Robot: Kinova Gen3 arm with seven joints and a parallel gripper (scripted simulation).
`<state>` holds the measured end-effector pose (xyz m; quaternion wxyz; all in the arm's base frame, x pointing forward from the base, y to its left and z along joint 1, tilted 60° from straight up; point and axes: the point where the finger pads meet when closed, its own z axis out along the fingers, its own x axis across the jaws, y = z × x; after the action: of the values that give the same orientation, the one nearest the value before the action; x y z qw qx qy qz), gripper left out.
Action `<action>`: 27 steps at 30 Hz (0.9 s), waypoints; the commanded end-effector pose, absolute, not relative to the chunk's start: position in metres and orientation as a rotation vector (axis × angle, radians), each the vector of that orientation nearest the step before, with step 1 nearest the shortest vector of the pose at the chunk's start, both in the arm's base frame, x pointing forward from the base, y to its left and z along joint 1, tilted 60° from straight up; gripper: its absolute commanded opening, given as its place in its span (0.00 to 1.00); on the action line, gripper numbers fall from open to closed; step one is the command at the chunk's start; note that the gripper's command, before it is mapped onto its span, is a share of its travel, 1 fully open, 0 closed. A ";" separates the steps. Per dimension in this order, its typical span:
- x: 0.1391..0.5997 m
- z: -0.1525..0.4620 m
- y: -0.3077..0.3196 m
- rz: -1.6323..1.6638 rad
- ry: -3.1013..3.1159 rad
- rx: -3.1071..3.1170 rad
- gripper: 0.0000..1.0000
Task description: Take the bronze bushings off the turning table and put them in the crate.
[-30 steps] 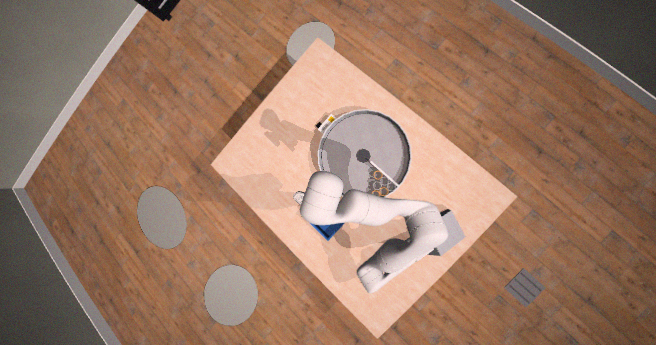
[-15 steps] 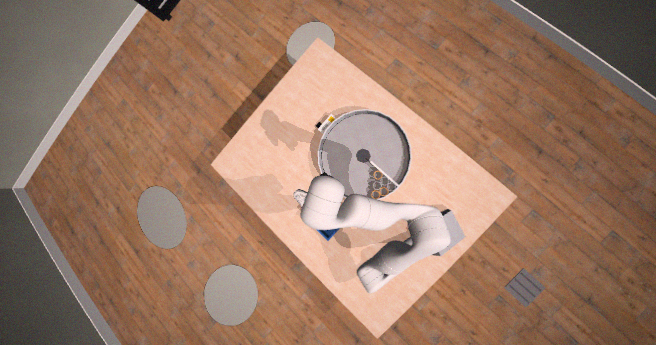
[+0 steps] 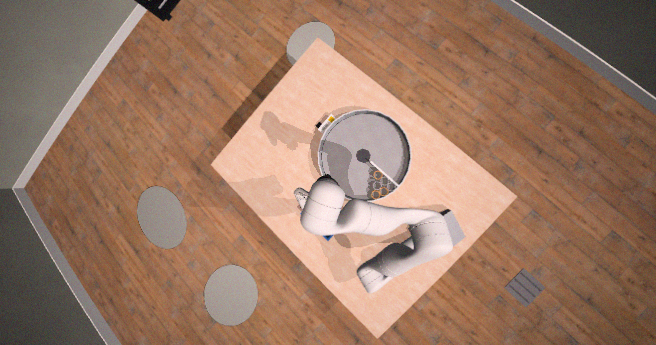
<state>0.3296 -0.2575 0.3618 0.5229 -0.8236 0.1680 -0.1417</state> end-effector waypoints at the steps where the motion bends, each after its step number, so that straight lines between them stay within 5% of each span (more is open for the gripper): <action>1: 0.327 0.361 -0.260 -0.281 0.503 -1.960 0.34; 27: 0.323 0.359 -0.262 -0.049 0.848 -1.866 0.34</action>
<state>0.3239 -0.2614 0.3583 0.5197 -0.7780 0.3524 -0.0194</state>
